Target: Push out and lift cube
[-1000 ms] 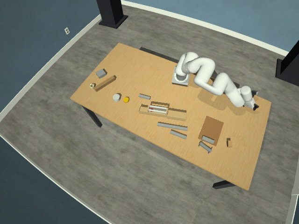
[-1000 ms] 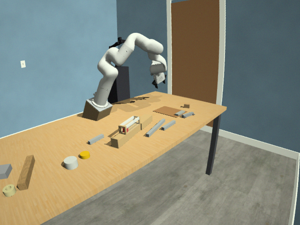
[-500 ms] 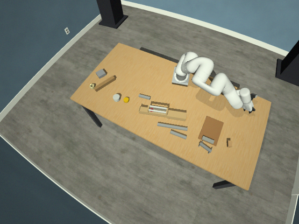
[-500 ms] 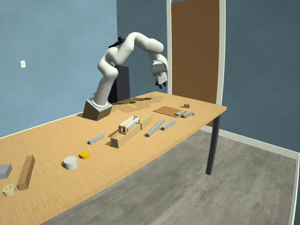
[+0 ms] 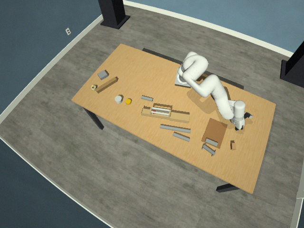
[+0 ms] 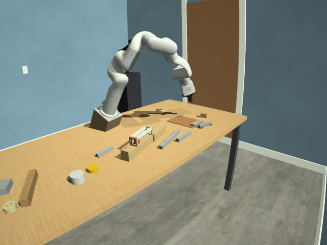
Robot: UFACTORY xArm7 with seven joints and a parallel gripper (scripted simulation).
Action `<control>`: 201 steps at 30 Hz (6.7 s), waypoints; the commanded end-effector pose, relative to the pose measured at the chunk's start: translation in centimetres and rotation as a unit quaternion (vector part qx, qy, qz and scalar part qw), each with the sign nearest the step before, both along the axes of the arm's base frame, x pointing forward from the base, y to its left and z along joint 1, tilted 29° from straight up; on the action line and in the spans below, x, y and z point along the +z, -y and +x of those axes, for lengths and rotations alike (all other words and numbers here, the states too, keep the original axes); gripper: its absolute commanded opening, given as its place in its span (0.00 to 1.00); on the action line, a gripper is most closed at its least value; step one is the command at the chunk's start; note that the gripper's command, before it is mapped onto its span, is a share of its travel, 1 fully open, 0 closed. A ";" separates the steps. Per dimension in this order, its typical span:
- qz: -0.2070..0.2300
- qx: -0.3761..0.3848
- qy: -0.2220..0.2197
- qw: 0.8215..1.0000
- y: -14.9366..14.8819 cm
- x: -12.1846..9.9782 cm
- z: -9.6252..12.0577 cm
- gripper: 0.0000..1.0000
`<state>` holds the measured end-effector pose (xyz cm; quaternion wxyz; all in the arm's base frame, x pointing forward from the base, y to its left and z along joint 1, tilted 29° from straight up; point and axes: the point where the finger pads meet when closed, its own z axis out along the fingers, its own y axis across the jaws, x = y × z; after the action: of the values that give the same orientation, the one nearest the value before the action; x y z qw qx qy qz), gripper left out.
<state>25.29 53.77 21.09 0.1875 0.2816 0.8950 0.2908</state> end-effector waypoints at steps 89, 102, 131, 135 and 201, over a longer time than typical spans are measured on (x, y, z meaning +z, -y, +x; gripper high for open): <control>-0.220 0.036 0.010 0.975 38.2 7.3 17.4 0.00; -0.355 0.271 0.093 0.890 38.2 7.0 17.6 0.00; -0.514 0.679 0.210 0.480 38.0 6.1 18.0 0.38; -0.510 0.724 0.215 0.411 38.0 6.1 18.0 0.38; -0.510 0.724 0.215 0.411 37.1 -3.5 23.1 0.38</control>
<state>47.96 16.48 18.08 0.2015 -0.6908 0.6801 -0.1404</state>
